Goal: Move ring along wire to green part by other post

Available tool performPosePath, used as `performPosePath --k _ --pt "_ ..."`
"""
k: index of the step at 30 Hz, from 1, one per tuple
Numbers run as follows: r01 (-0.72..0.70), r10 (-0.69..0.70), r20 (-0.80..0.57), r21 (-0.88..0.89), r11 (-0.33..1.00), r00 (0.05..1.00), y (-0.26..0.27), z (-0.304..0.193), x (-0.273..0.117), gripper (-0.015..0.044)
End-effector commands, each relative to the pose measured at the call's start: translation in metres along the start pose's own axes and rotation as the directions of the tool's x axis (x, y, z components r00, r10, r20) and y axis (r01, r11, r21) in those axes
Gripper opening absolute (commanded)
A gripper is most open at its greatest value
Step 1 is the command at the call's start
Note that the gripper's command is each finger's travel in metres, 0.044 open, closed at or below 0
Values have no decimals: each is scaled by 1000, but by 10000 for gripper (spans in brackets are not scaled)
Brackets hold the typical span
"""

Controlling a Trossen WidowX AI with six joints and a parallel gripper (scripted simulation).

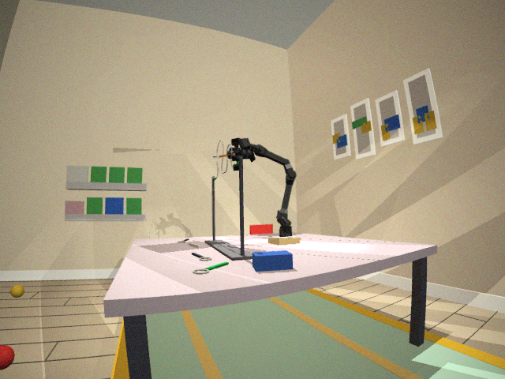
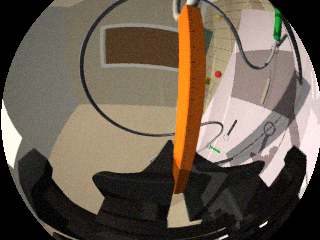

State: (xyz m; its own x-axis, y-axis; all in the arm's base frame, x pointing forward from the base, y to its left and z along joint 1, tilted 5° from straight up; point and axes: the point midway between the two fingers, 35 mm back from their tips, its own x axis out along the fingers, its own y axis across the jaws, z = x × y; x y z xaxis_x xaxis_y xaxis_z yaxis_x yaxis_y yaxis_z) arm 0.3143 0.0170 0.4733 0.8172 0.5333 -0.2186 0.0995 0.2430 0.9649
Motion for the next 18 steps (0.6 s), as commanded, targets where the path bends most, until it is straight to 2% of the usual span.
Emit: performPosePath --k 1,18 --pt "21 -21 8 -44 999 1000 0 2 1 -150" --pt "131 -124 45 -220 967 991 -7 3 1 -150"
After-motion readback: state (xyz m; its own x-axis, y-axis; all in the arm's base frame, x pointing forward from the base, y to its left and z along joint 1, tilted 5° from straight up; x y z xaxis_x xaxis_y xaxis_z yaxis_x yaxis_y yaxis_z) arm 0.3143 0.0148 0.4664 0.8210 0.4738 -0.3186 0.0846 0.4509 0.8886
